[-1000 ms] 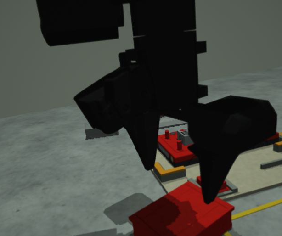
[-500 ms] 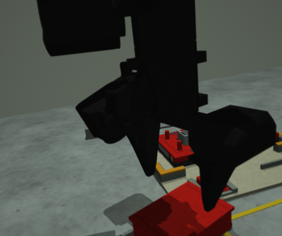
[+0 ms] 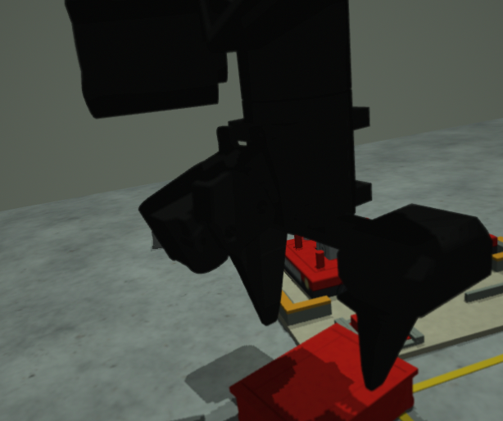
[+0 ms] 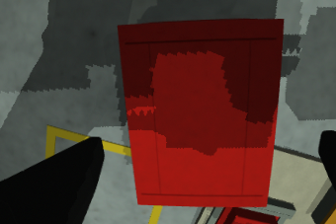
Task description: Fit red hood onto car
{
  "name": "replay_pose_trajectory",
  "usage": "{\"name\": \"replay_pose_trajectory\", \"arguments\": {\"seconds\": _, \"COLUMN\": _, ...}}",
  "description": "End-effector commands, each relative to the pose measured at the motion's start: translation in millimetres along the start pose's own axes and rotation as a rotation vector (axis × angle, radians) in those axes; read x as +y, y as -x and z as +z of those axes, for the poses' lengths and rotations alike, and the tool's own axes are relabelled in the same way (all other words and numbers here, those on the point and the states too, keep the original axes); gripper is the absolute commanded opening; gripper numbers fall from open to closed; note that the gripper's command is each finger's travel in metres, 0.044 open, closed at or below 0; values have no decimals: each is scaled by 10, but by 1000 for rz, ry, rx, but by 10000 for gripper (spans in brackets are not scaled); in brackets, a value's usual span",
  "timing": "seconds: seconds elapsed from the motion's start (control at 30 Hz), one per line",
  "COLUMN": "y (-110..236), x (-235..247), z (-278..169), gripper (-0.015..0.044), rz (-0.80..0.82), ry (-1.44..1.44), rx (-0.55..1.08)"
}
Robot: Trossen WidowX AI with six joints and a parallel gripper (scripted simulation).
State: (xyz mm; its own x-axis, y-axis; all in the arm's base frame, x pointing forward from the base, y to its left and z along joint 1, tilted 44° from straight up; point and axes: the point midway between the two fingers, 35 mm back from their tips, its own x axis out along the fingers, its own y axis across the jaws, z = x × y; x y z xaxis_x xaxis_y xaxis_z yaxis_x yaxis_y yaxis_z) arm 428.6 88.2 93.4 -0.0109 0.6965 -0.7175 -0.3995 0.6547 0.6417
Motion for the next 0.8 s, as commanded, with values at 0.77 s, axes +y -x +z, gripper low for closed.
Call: {"name": "replay_pose_trajectory", "arguments": {"seconds": 0.77, "y": -156, "x": 21, "z": -20, "gripper": 440, "rz": 6, "ry": -6, "rx": 4}}
